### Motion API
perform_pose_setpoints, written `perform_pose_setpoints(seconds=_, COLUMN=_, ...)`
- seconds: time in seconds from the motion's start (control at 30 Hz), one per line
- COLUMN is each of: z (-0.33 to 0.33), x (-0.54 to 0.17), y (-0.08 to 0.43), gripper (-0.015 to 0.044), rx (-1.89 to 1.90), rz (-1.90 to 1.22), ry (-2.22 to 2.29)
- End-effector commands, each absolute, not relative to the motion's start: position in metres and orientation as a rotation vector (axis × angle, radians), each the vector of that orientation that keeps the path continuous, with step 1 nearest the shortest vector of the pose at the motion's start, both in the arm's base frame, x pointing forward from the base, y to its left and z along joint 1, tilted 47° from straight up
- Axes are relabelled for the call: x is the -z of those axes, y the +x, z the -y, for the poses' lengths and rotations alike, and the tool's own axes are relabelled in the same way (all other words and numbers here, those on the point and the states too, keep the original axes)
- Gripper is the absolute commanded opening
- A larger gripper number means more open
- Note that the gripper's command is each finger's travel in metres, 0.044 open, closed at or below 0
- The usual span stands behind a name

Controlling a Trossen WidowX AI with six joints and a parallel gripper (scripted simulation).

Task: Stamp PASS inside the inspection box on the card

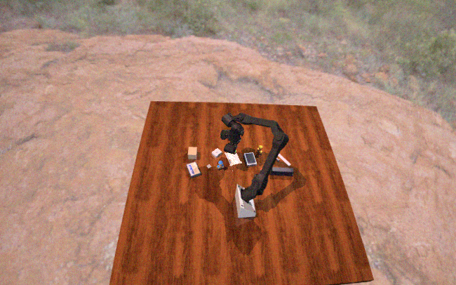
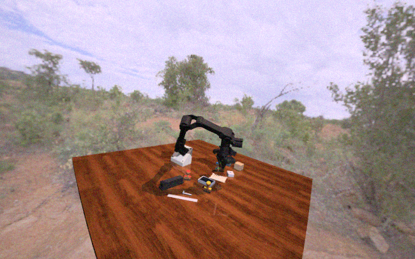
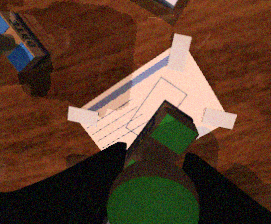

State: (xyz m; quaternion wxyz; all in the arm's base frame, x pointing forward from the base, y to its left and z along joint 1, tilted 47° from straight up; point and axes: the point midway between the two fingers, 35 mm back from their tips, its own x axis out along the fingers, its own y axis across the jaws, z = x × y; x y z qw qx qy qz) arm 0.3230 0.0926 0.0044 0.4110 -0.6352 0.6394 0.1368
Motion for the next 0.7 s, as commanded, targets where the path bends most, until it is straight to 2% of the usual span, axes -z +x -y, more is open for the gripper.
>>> perform_pose_setpoints(seconds=0.0, z=-0.0899, x=-0.0020, y=0.3224, gripper=0.0000, rx=-0.347, rz=-1.611, ry=-1.606)
perform_pose_setpoints(seconds=0.67, z=-0.0804, x=0.0071, y=0.3247, gripper=0.0000, rx=-0.349, rz=-1.610, ry=-1.605)
